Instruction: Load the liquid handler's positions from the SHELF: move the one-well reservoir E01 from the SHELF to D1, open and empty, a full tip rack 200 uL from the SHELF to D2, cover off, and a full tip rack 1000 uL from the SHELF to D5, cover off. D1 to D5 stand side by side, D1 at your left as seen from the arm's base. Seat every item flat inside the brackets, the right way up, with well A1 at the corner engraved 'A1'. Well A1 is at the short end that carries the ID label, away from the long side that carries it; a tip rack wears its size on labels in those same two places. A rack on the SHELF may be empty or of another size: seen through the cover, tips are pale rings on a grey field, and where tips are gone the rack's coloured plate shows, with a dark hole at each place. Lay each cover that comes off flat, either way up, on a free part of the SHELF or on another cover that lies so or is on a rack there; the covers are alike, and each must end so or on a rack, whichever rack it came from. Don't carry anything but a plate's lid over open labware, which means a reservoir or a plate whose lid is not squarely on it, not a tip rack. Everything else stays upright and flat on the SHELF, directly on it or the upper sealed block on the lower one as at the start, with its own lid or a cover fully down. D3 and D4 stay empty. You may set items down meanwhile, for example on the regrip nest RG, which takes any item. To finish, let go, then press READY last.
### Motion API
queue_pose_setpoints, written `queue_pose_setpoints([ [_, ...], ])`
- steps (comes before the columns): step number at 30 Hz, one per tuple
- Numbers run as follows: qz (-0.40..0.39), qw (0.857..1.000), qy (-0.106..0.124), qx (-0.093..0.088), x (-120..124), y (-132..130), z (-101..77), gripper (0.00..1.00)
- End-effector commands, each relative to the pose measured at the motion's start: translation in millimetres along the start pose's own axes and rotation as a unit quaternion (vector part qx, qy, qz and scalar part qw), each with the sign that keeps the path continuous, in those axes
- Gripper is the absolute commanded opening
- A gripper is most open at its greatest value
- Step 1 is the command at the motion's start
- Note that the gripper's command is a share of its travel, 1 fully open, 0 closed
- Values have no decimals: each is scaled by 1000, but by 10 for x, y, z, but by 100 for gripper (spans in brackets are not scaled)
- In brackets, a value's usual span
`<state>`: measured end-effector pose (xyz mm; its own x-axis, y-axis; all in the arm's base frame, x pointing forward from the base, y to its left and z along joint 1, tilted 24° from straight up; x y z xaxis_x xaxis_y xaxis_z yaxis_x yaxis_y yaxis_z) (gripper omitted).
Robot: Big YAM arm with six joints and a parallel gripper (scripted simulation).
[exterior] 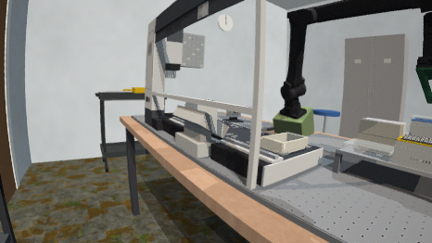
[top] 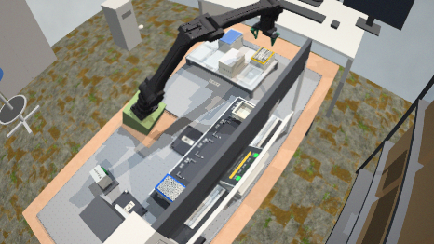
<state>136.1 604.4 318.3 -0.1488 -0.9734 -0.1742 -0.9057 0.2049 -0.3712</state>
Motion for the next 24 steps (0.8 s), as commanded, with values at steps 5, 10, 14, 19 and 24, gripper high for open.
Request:
queue_pose_setpoints([
  [5,1,1000,-11,-1,-65,-61,81,100],
  [10,-3,1000,-10,-2,-55,-24,144,100],
  [14,0,1000,-10,-1,-68,-58,224,100],
  [19,-3,1000,-18,-2,-103,-2,231,100],
  [24,8,1000,-30,0,-151,-124,188,100],
])
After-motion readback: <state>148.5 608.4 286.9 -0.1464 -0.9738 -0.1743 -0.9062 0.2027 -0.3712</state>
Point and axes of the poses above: the point where the finger pads meet when closed, its own z axis out along the fingers, its own y axis across the jaws, x = y × z, the point moved 5 cm from there along -z, back along the fingers, and after that the axes turned 14 degrees about z, right-handed, at the moved point
